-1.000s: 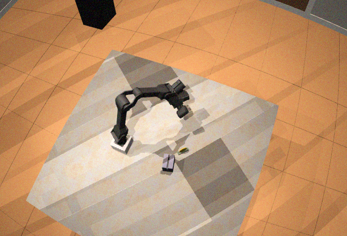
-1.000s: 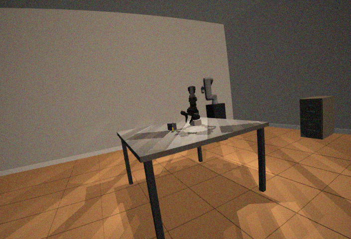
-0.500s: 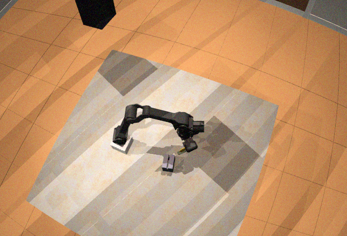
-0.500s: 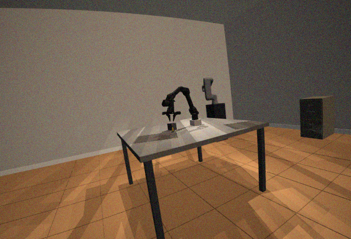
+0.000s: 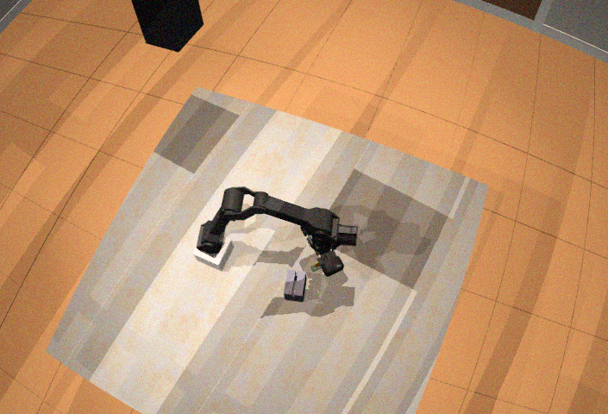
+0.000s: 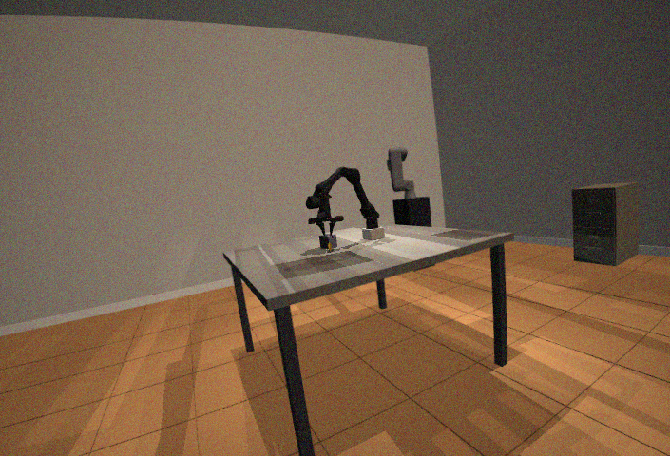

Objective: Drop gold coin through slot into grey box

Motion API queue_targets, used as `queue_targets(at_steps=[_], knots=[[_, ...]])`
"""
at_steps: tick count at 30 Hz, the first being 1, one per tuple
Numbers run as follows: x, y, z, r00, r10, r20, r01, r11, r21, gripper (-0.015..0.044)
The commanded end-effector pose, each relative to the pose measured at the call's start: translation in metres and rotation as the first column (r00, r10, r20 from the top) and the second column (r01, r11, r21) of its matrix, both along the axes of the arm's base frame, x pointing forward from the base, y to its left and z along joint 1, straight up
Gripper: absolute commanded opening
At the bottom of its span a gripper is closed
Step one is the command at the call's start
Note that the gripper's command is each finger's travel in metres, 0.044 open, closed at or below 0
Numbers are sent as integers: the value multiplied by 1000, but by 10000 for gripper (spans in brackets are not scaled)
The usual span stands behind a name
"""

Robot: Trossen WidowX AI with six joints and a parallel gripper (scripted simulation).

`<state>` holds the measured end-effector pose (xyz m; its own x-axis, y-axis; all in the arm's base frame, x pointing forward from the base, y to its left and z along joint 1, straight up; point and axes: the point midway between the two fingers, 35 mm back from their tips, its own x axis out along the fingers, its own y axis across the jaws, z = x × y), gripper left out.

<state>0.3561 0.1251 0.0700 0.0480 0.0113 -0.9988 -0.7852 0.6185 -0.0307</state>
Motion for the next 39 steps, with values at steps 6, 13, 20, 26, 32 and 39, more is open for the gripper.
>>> queue_targets(at_steps=[6,13,20,26,32,39], knots=[[-3,1,-26,1000,5,-13,-5,1000,0,161],[-3,1,-30,1000,5,-13,-5,1000,0,161],[-2,2,-42,1000,5,-13,-5,1000,0,161],[-1,2,-52,1000,5,-13,-5,1000,0,161],[-1,2,-62,1000,5,-14,-5,1000,0,161],[-1,1,-73,1000,5,-14,-5,1000,0,161]])
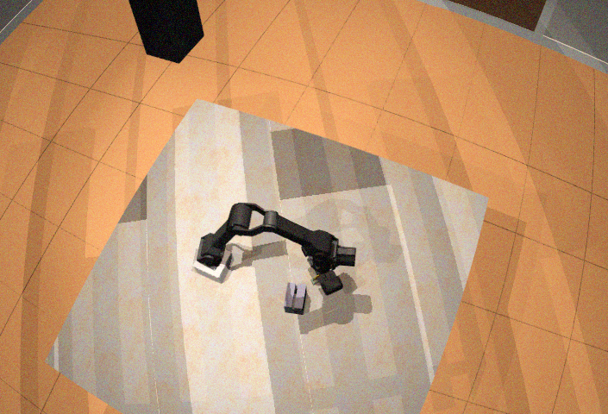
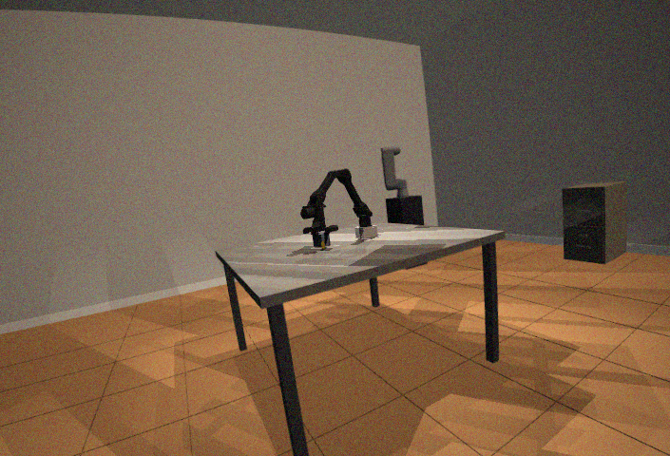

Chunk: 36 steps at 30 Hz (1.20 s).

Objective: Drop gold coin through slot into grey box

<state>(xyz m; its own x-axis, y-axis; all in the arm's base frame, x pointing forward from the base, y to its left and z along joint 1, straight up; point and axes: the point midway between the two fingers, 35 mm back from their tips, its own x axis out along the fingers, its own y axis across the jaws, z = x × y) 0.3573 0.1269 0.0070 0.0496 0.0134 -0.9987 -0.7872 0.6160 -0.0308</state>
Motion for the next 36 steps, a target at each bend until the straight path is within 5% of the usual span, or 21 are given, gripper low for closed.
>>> queue_targets(at_steps=[1,9,15,36], knots=[[-3,-1,-12,1000,1,-15,-1,1000,-2,161],[-3,-1,-17,1000,1,-15,-1,1000,-2,161],[-3,-1,-17,1000,1,-15,-1,1000,-2,3],[-1,0,7,1000,1,-15,-1,1000,-2,0]])
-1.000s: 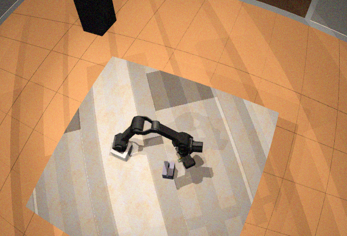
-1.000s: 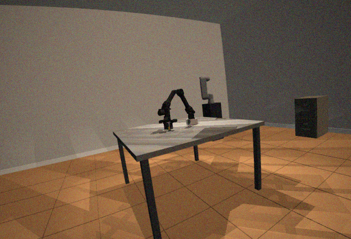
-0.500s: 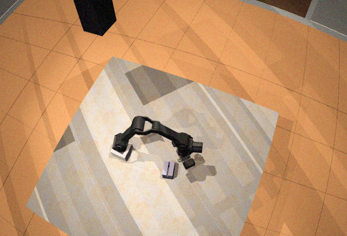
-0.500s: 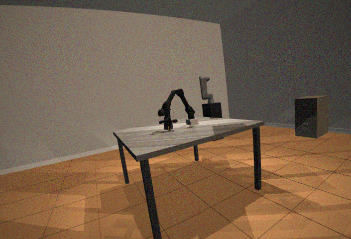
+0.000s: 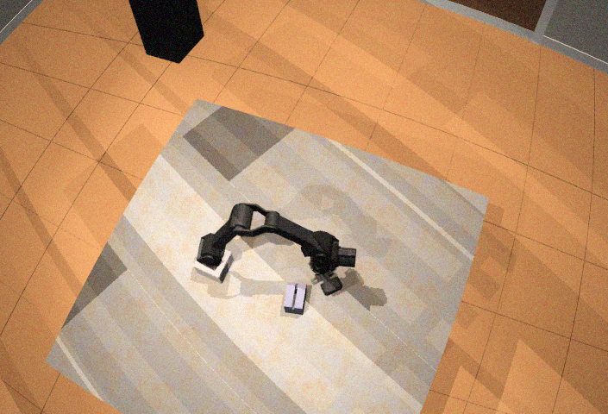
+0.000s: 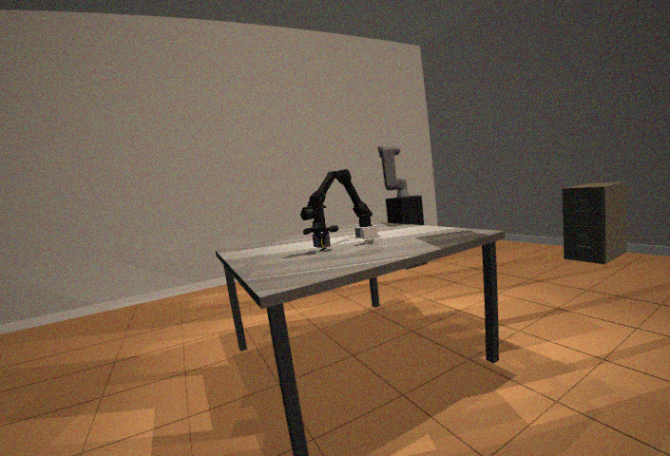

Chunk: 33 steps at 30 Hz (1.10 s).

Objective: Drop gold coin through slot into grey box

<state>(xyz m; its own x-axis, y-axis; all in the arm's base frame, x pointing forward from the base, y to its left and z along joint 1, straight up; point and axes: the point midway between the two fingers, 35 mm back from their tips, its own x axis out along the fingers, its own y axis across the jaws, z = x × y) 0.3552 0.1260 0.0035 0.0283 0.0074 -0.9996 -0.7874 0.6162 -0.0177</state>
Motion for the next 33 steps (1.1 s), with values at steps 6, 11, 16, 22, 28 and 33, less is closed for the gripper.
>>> queue_targets(at_steps=[6,11,16,22,28,33], knots=[[2,1,25,1000,2,6,-2,1000,4,0],[1,1,38,1000,2,7,-2,1000,4,0],[1,0,51,1000,2,7,-2,1000,4,0],[-1,-1,67,1000,2,7,-2,1000,4,0],[-3,-1,81,1000,2,6,-2,1000,4,0],[-3,-1,82,996,88,7,-88,996,1,0]])
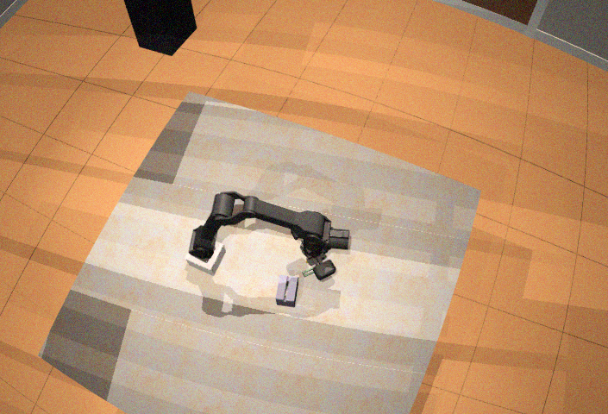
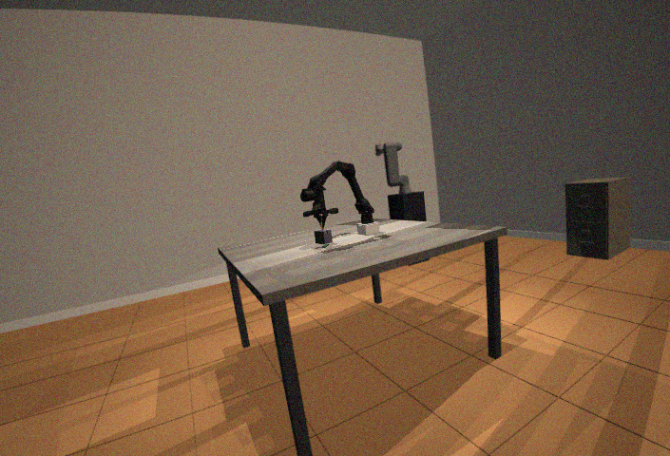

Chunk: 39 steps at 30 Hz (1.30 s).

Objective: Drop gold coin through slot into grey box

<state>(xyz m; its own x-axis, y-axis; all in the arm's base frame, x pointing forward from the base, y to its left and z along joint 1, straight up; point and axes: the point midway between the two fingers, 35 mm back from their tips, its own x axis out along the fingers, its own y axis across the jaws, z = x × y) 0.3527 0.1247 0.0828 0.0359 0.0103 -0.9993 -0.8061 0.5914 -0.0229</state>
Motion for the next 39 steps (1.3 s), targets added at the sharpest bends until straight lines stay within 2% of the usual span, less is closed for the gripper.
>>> queue_targets(at_steps=[1,12,24,27,39], knots=[[-1,0,2,996,92,0,-92,996,-2,0],[-3,2,3,890,456,0,-456,890,-15,0],[-4,4,4,629,777,-5,-777,629,-29,0],[-4,4,4,588,809,-6,-809,588,-31,0],[-6,-11,4,588,809,-8,-809,587,-32,0]])
